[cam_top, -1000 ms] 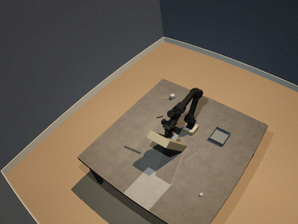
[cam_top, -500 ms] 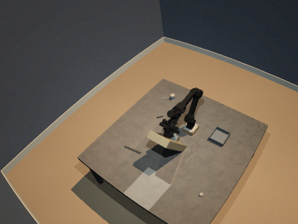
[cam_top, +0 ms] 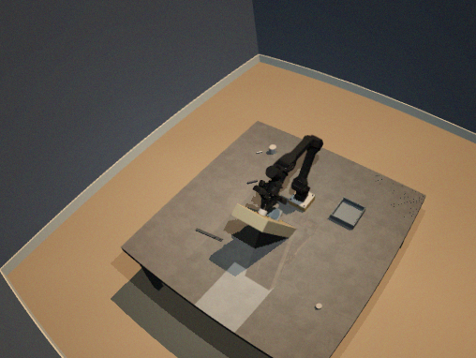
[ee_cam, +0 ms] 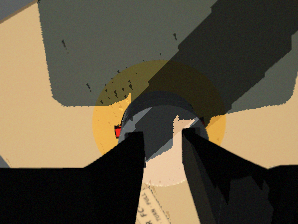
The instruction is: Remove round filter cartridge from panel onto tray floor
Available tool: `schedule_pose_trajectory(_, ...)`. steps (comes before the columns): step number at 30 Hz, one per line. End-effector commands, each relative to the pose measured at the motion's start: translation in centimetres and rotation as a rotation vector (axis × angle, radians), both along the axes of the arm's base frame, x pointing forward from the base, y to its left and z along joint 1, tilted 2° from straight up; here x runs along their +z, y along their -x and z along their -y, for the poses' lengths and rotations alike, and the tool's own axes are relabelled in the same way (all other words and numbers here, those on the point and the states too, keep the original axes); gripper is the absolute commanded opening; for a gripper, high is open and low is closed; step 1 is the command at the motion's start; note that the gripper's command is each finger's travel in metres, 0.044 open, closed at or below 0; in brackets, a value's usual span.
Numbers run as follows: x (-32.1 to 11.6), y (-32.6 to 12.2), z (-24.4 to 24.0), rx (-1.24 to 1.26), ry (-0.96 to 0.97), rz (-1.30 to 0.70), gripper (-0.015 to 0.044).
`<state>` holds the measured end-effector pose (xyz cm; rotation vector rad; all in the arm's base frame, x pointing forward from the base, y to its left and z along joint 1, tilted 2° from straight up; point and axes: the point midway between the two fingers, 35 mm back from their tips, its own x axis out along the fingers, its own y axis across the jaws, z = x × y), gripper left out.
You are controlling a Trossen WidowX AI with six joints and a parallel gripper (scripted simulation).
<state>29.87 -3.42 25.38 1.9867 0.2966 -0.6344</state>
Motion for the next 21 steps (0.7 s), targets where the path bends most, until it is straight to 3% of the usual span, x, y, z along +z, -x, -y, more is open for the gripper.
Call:
schedule_pose_trajectory(1,1.7,2.3,-0.1,0.013,0.024,0.011,0.0000)
schedule_pose_trajectory(21,1.1,4.4,-0.4,0.021,0.037,0.008,0.0000)
